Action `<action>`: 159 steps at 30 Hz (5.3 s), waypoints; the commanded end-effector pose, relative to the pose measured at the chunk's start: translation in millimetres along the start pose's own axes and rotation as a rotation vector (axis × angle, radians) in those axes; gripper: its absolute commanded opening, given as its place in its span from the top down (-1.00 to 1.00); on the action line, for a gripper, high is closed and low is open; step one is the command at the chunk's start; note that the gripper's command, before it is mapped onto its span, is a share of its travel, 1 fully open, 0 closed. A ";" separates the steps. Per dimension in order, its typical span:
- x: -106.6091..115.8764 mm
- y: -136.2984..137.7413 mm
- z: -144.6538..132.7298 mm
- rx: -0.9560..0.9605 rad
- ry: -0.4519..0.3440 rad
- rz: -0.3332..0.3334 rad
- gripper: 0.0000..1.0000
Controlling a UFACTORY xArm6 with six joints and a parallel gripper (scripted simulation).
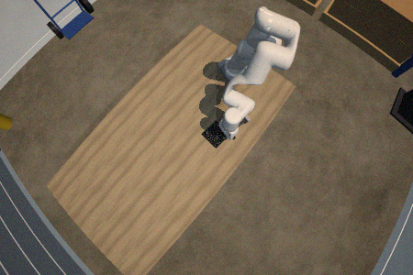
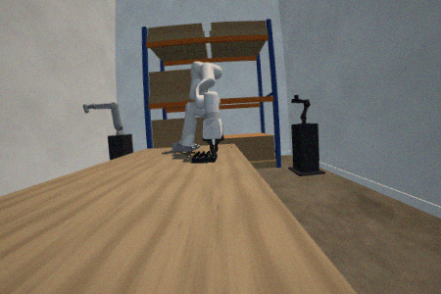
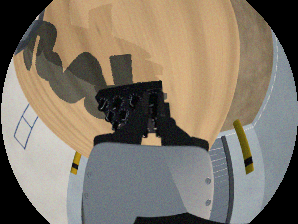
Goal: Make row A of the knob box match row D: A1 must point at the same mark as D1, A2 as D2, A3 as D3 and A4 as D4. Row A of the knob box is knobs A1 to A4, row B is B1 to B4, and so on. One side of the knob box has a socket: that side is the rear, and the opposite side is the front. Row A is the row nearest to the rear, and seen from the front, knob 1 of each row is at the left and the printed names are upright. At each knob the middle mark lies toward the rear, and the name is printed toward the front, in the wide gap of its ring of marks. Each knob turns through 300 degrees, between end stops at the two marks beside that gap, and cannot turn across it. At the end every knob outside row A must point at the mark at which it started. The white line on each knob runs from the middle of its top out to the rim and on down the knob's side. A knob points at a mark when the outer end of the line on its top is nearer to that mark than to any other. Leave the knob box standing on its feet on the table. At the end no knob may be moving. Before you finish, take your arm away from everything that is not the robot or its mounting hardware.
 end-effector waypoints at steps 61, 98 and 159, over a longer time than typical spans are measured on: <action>1.0 0.0 -1.1 0.200 -0.001 -0.009 0.61; 37.1 -0.3 -1.2 0.200 -0.002 -0.009 0.61; 53.8 -0.8 -1.4 -1.336 0.006 -0.009 0.61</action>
Point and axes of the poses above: the point where the finger pads meet when closed, its own x axis back along the fingers, its own y axis across the jaws, z = x × y, the point moved 9 cm from there along x, back along the fingers, and after that the axes turned 8 degrees about x, right-handed, at the moved point
